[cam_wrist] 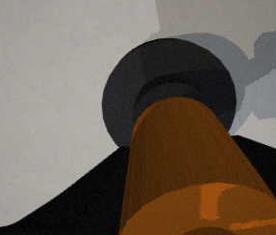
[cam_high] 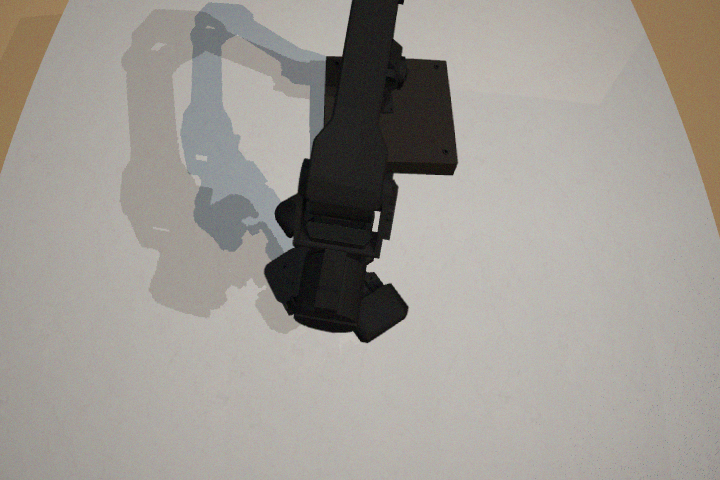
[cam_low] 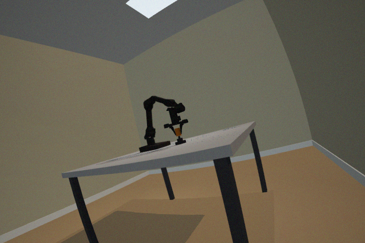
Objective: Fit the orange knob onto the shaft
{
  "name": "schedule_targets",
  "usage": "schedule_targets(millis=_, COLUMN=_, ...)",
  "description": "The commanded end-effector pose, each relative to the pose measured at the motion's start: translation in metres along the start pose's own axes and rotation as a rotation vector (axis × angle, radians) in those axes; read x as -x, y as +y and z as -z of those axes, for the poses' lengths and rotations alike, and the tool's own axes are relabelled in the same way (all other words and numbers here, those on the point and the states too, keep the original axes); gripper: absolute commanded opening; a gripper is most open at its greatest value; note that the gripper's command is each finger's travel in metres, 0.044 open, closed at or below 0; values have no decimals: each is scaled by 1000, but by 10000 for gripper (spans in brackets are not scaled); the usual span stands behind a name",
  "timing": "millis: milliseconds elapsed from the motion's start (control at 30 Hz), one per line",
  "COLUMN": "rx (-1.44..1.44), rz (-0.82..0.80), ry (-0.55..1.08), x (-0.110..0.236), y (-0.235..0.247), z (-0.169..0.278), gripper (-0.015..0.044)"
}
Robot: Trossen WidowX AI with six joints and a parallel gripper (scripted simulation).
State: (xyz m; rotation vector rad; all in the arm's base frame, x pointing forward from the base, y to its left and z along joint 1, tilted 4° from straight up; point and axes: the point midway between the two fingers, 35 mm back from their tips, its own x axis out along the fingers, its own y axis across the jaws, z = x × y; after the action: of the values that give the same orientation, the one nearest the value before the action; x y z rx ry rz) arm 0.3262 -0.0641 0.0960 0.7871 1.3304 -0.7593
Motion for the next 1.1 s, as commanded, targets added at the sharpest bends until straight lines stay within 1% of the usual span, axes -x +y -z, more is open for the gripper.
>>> schedule_targets(millis=0, rx=-93, rz=-3, ry=-2, x=2, y=1, z=-1, gripper=0)
schedule_targets(millis=100, rx=-178, rz=-3, ry=-2, x=1, y=1, z=-1, gripper=0)
schedule_targets(millis=600, rx=-178, rz=-3, ry=-2, x=-3, y=0, z=0, gripper=0)
schedule_targets(millis=1067, rx=-178, rz=-3, ry=-2, x=1, y=1, z=-1, gripper=0)
